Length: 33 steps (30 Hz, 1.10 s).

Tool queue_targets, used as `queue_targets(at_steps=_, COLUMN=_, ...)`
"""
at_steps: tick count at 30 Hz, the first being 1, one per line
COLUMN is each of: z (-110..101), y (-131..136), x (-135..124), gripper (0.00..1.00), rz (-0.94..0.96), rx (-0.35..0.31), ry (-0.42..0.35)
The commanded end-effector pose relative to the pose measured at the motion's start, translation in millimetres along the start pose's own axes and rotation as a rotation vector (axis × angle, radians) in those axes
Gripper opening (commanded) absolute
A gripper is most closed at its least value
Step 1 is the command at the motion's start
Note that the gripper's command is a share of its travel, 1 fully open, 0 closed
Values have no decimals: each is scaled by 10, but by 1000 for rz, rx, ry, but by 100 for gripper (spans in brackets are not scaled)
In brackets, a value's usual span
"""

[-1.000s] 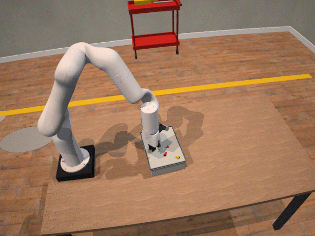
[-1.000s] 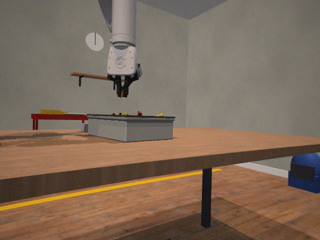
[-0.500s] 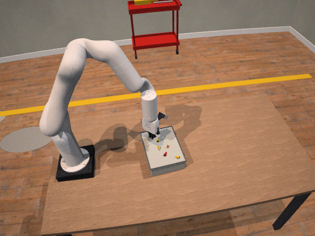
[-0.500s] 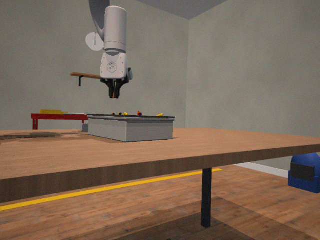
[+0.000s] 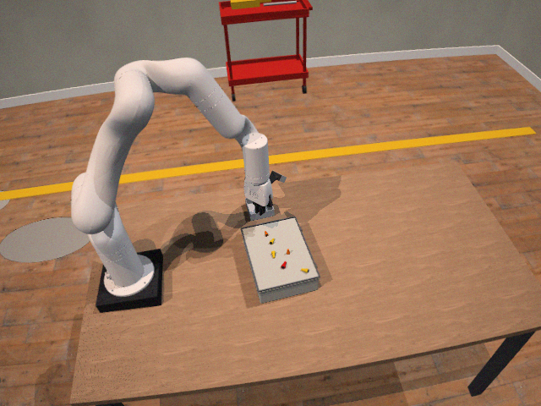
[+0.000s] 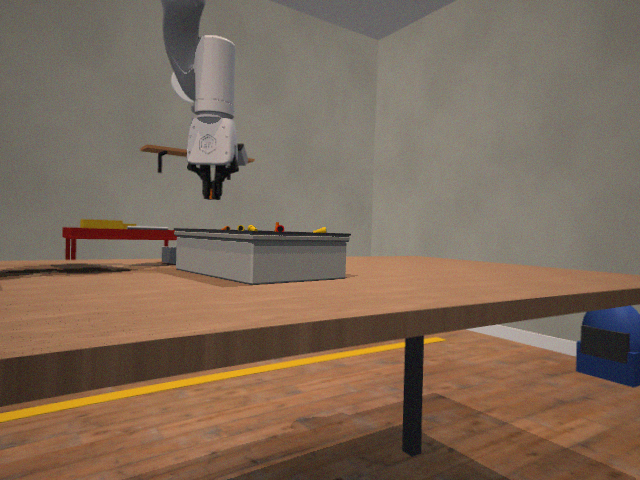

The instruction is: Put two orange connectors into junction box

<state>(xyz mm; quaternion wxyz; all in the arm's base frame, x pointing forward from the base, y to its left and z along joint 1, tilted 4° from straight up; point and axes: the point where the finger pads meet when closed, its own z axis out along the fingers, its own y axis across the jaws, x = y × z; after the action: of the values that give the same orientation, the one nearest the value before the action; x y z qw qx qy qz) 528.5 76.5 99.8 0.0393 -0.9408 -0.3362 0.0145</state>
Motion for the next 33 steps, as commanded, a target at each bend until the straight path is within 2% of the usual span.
queue_targets(at_steps=1, z=3, y=-307, x=437, gripper=2, rz=3, rx=-6, ry=-6)
queue_targets(at_steps=11, z=9, y=-774, x=1022, gripper=2, rz=3, rx=-6, ry=-6)
queue_targets(at_steps=23, z=12, y=-1011, x=1318, gripper=2, rz=3, rx=-6, ry=-6)
queue_targets(at_steps=33, z=12, y=-1072, x=1393, gripper=2, rz=3, rx=-6, ry=-6)
